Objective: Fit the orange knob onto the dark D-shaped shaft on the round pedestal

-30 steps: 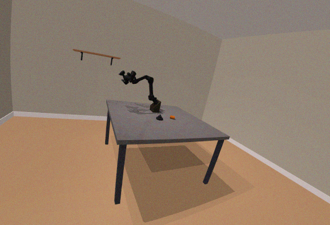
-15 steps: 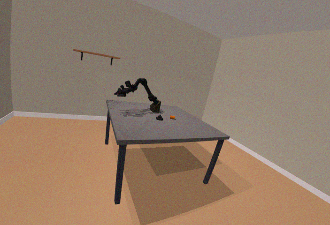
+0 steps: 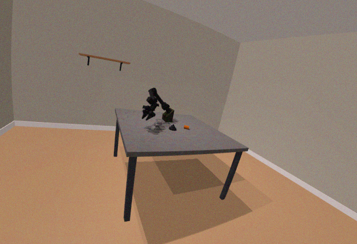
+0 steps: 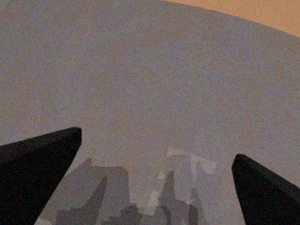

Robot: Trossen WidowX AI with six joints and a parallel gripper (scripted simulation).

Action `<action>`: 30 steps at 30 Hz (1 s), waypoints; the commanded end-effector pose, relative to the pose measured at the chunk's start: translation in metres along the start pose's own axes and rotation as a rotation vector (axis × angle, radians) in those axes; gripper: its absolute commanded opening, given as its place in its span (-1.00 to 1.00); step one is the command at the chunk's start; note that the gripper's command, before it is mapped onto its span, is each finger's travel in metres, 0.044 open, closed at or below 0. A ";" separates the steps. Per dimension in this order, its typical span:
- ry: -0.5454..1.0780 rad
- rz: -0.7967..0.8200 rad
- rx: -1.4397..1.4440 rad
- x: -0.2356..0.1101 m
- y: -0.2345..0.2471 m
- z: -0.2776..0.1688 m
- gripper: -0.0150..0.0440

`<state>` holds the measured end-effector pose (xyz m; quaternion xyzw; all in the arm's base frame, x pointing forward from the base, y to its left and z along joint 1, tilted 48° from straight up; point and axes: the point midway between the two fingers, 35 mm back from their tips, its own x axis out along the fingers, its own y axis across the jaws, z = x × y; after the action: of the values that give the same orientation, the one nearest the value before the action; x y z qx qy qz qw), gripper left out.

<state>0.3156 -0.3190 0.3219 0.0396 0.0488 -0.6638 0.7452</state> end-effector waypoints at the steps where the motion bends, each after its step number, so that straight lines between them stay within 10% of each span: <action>1: 0.108 0.105 -0.210 -0.014 0.050 -0.055 1.00; 16: 0.402 0.499 -1.006 -0.150 0.148 -0.280 1.00; 30: 0.477 0.714 -2.295 -0.307 0.056 -0.467 1.00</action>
<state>0.3626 0.0252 -0.0786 -0.4453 0.6983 -0.0433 0.5588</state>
